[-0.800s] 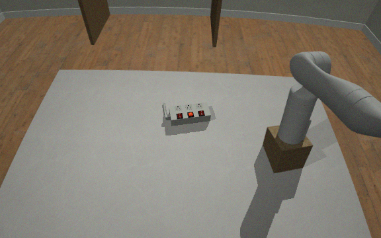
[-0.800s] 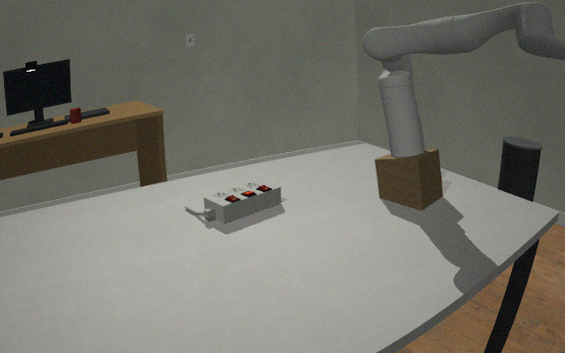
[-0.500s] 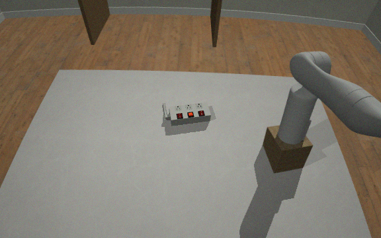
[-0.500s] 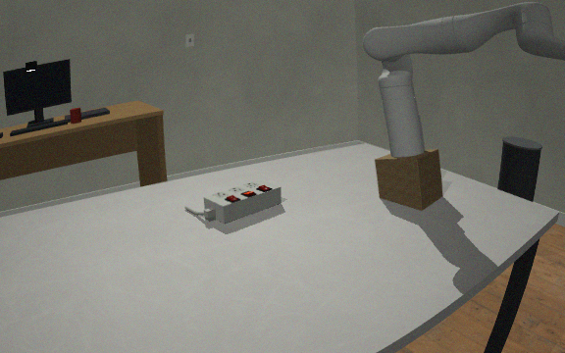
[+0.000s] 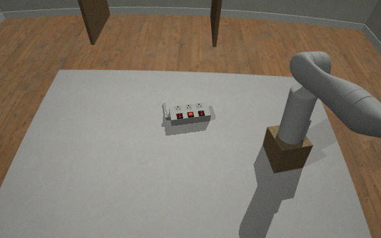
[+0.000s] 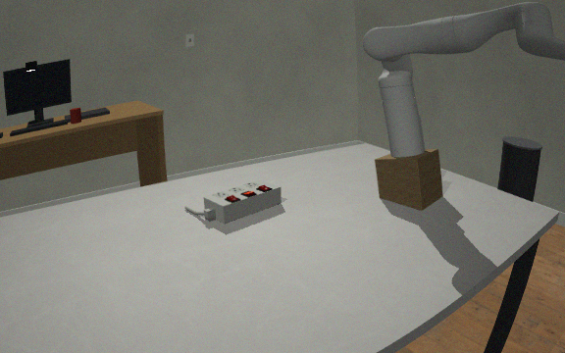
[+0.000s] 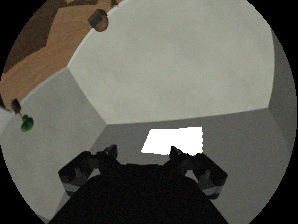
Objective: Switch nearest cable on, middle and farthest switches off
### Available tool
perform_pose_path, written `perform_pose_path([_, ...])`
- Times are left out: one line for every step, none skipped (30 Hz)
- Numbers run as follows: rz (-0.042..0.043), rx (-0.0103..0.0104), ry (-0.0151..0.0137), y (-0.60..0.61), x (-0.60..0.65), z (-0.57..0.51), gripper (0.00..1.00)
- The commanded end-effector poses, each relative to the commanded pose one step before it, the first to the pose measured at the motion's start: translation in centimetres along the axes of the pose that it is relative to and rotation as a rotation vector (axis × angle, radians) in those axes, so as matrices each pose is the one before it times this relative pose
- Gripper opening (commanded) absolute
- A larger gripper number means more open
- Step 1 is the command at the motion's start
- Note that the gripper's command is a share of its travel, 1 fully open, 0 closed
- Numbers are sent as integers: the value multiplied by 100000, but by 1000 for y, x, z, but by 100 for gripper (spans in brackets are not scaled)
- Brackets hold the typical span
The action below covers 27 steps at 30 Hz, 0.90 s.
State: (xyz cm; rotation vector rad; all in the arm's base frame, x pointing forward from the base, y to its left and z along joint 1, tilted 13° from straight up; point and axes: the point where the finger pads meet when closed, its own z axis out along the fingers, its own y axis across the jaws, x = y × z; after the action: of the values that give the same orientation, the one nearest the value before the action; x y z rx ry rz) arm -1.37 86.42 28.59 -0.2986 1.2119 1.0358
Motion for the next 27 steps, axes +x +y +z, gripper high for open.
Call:
perform_pose_path([209,-72,-234,47,-230,184,100])
perform_pose_path([22,-94,17,7,-10,47,100])
perform_pose_path([27,-116,21,8,-12,58,100])
perform_pose_path([33,-140,25,10,-15,70,100])
perform_pose_path([38,-165,30,11,-17,83,100])
perform_pose_path([44,-193,35,13,-20,96,100])
perform_pose_path([50,-222,41,14,-23,111,100])
perform_pose_path([56,-252,47,16,-27,126,100])
perform_pose_path([0,0,0,0,0,0,100])
perform_pose_path([0,0,0,0,0,0,100])
perform_pose_path([61,-284,54,17,-30,142,100])
perform_pose_path([67,-318,61,18,-34,158,100])
perform_pose_path([72,-352,68,18,-37,175,100])
perform_pose_path([77,-387,77,18,-41,192,100])
perform_pose_path([82,-424,86,18,-45,209,100])
perform_pose_path([85,-461,95,18,-49,227,100])
perform_pose_path([88,-499,106,16,-54,245,100])
perform_pose_path([91,-538,117,15,-58,263,100])
perform_pose_path([92,-577,129,12,-62,281,100])
perform_pose_path([92,-616,142,9,-66,299,100])
perform_pose_path([91,-656,157,4,-71,317,100])
perform_pose_path([88,-695,172,-1,-75,335,100])
perform_pose_path([84,-735,189,-7,-80,352,100])
perform_pose_path([78,-774,207,-15,-84,368,100])
perform_pose_path([71,-812,226,-23,-88,384,100])
perform_pose_path([0,0,0,0,0,0,100])
perform_pose_path([0,0,0,0,0,0,100])
